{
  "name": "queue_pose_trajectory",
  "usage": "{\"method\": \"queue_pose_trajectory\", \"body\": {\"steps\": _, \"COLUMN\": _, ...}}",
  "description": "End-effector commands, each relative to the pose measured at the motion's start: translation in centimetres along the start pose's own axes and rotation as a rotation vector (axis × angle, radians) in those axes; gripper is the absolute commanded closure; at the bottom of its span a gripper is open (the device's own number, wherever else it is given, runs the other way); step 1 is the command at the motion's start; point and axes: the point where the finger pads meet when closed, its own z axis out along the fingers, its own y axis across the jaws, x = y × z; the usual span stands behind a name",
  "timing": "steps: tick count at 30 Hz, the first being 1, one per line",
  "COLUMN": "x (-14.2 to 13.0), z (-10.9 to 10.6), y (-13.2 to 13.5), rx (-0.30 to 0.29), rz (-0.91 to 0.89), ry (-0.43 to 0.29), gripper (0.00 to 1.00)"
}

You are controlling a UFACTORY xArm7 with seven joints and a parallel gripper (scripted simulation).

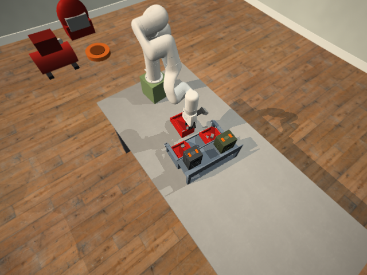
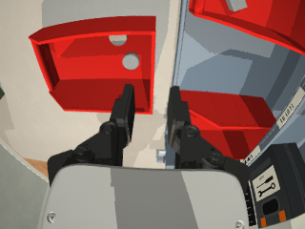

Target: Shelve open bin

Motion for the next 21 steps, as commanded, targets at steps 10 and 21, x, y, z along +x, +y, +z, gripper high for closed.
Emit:
{"method": "queue_pose_trajectory", "body": {"steps": 10, "x": 0.0, "z": 0.8, "y": 0.1, "rx": -0.003, "rz": 0.000, "ry": 0.000, "gripper": 0.67}}
{"method": "queue_pose_trajectory", "body": {"steps": 21, "x": 0.0, "z": 1.8, "y": 0.2, "rx": -0.003, "rz": 0.000, "ry": 0.000, "gripper": 0.67}}
